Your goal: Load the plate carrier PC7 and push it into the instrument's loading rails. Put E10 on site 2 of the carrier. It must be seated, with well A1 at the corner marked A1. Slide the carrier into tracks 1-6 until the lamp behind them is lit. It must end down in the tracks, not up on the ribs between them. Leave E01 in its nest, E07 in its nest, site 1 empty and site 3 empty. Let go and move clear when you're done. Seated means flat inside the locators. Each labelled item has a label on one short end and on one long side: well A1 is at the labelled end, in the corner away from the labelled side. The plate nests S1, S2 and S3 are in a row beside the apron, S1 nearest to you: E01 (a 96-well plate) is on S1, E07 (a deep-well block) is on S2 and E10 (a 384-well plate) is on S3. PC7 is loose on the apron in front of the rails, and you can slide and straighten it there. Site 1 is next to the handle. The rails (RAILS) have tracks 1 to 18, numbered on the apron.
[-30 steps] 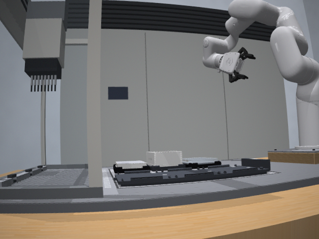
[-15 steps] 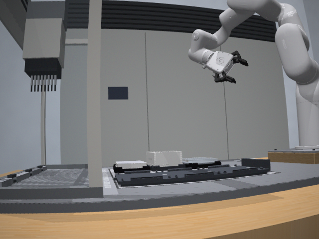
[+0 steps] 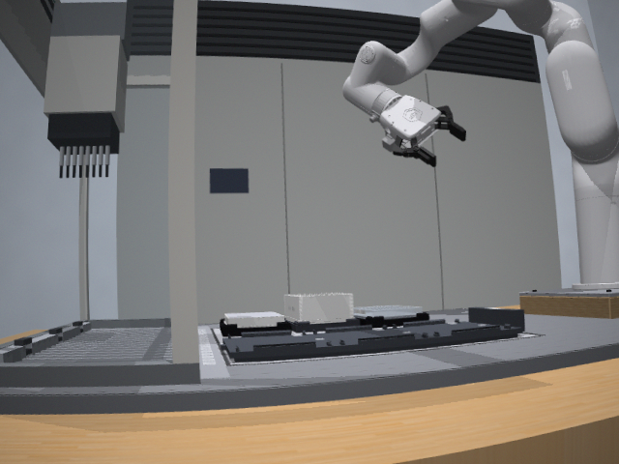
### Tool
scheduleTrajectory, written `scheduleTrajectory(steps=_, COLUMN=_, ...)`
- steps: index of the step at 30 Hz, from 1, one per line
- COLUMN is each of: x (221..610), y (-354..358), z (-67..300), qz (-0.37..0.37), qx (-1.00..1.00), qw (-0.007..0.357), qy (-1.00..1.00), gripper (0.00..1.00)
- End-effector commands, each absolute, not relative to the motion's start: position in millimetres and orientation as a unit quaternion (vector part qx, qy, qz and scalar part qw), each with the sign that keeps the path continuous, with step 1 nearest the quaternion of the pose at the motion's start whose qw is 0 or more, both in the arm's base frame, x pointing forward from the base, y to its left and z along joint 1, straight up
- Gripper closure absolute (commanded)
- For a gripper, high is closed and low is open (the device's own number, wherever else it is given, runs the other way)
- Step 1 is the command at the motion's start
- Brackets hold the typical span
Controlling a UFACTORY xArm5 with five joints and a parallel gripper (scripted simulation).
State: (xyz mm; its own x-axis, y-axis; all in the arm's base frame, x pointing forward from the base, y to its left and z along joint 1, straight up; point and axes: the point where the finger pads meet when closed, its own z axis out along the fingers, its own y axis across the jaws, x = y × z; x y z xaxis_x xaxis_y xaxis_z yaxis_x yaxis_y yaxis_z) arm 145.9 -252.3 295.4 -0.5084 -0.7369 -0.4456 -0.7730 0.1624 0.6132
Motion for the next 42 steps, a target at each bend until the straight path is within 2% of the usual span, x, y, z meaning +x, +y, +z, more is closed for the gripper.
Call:
scheduleTrajectory(steps=1, x=163, y=-248, z=290, qz=0.393, qx=-0.541, qw=0.019, qy=0.743, gripper=0.0)
scheduleTrajectory(steps=42, x=305, y=-166, z=254, qz=0.2, qx=-0.873, qw=0.005, qy=0.445, gripper=0.0)
